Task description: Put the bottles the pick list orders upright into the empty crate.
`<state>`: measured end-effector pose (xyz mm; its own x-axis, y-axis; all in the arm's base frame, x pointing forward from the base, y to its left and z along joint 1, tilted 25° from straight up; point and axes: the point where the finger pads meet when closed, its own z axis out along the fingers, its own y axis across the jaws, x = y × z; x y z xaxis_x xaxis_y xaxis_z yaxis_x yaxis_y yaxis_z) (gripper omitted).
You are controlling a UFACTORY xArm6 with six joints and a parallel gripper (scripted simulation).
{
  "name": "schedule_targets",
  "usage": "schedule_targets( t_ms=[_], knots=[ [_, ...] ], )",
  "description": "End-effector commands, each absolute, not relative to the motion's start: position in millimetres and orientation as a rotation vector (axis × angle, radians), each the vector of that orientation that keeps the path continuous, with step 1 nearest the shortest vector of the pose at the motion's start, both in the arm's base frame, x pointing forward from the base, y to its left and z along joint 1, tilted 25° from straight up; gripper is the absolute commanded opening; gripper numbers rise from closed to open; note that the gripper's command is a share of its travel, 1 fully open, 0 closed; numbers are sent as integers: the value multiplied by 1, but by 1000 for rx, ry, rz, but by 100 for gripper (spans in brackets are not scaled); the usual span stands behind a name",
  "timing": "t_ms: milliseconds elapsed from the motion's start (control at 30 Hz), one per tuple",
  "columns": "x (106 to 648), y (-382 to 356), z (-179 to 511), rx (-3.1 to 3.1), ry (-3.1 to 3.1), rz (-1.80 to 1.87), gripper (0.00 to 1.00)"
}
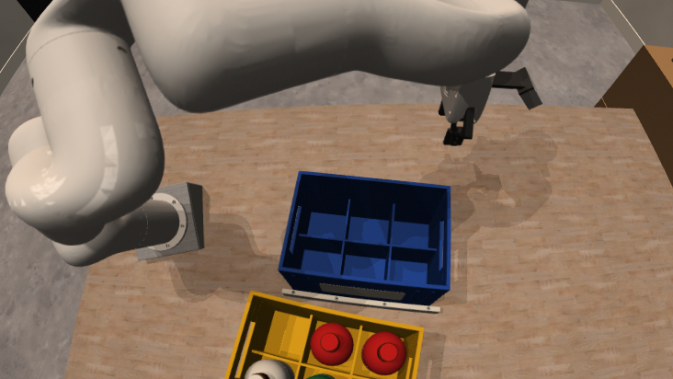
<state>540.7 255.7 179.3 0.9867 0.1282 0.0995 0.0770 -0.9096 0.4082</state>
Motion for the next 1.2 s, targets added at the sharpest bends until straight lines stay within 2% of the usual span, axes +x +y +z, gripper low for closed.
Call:
schedule_targets(
  t_ms=[0, 900, 1167],
  knots=[
    [541, 257, 182, 2719, 147, 179, 65],
    [541, 257, 182, 2719, 147, 179, 65],
    [532, 224, 203, 2731, -108, 233, 65]
  ],
)
